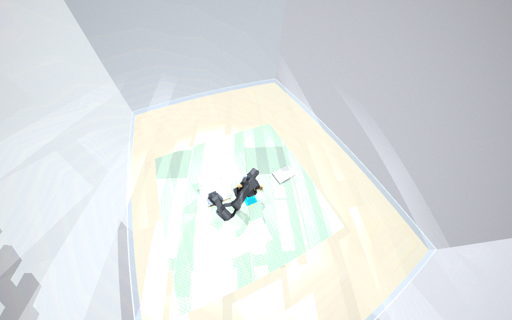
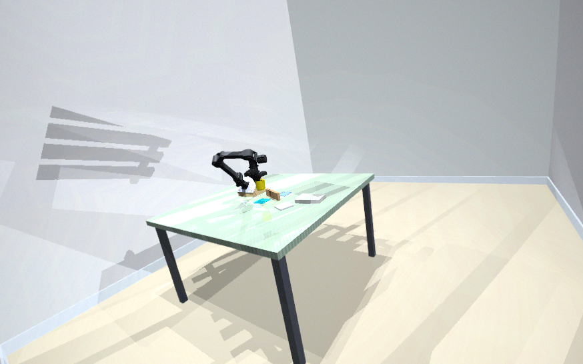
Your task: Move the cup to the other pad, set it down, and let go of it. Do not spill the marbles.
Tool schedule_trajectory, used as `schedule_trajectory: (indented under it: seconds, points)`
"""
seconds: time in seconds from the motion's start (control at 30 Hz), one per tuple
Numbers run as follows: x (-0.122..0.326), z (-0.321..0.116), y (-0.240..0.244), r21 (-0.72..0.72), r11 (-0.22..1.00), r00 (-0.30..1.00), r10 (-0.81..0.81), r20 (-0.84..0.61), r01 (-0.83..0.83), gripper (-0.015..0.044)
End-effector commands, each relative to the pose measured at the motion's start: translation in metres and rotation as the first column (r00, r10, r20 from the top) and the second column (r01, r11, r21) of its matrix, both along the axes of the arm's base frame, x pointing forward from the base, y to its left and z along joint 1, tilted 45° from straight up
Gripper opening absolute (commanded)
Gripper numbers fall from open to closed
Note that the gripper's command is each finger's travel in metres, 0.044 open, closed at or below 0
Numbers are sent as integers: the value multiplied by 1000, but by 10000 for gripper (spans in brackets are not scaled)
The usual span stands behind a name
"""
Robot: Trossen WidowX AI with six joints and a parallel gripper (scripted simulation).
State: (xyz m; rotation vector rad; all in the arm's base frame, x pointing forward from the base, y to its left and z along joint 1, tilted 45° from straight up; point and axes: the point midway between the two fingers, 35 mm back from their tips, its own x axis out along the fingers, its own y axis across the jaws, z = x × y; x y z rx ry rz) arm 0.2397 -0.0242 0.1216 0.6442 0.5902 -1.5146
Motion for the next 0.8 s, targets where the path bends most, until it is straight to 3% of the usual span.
schedule_trajectory:
  seconds: [0.0, 0.77]
  points:
    - [-4, 4, -5, -5, 1000, 1000, 3, -6, -3, 0]
    - [-5, -11, -23, -4, 1000, 1000, 3, -5, -3, 0]
